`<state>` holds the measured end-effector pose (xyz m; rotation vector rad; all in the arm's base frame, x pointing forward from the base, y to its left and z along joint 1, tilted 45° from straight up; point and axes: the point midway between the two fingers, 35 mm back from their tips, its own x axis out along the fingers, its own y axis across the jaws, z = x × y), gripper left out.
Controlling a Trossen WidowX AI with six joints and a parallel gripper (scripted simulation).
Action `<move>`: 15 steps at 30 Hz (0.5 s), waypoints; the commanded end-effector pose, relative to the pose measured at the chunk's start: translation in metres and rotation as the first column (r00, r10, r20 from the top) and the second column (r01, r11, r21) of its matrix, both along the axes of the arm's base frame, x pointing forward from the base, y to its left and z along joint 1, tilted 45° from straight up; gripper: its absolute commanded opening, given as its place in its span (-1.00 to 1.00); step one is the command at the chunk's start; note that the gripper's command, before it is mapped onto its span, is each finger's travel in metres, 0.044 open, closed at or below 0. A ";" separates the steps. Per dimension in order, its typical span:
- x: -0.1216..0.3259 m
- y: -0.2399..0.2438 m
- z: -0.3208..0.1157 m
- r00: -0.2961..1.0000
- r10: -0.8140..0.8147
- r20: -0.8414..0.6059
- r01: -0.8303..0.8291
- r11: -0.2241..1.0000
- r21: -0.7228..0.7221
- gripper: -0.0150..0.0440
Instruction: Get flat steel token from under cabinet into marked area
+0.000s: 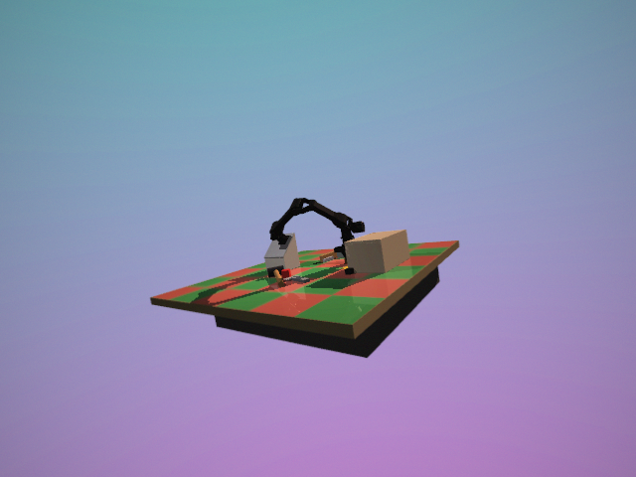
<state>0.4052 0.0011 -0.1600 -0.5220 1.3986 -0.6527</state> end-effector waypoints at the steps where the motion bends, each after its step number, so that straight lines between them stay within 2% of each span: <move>1: -0.001 -0.007 0.005 1.000 0.000 0.002 0.000 1.000 -0.012 -0.49; 15: -0.003 -0.016 0.014 1.000 0.000 0.001 0.000 1.000 -0.013 -0.49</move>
